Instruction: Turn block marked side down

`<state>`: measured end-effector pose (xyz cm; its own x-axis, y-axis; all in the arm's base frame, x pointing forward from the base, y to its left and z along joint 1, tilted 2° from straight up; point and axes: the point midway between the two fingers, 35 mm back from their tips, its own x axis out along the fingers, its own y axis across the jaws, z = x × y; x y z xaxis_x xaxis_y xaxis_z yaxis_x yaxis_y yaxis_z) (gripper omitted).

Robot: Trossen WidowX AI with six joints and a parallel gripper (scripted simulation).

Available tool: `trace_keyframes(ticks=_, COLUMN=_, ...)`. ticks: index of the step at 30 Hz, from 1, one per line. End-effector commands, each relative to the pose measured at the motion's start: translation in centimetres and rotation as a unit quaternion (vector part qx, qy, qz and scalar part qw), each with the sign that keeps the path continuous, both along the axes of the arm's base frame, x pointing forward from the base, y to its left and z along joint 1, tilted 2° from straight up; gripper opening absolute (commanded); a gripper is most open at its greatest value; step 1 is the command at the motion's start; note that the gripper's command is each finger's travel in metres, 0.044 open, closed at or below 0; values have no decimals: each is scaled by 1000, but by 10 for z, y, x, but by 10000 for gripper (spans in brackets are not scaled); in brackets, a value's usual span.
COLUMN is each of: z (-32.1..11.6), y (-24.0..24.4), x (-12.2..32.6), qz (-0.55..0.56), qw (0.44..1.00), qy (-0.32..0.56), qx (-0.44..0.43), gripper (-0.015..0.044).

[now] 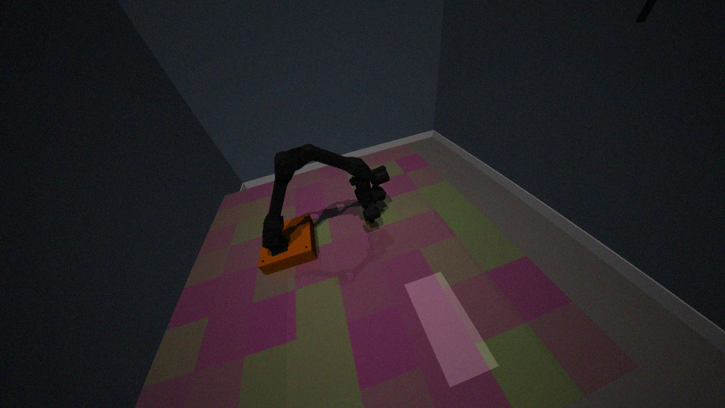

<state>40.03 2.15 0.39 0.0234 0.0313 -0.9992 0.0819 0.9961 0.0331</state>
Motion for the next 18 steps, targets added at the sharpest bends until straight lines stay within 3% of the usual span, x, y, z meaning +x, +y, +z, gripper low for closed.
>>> trace_keyframes(ticks=1, z=-8, y=0, x=-2, qz=-1, qw=1000, qy=4, qx=-2, gripper=440)
trace_keyframes(ticks=2, z=-8, y=0, x=-2, qz=-1, qw=1000, qy=4, qx=-2, gripper=440)
trace_keyframes(ticks=12, z=-8, y=0, x=-2, qz=-1, qw=1000, qy=4, qx=-2, gripper=177)
trace_keyframes(ticks=18, z=-8, y=0, x=-2, qz=-1, qw=1000, qy=4, qx=-2, gripper=138)
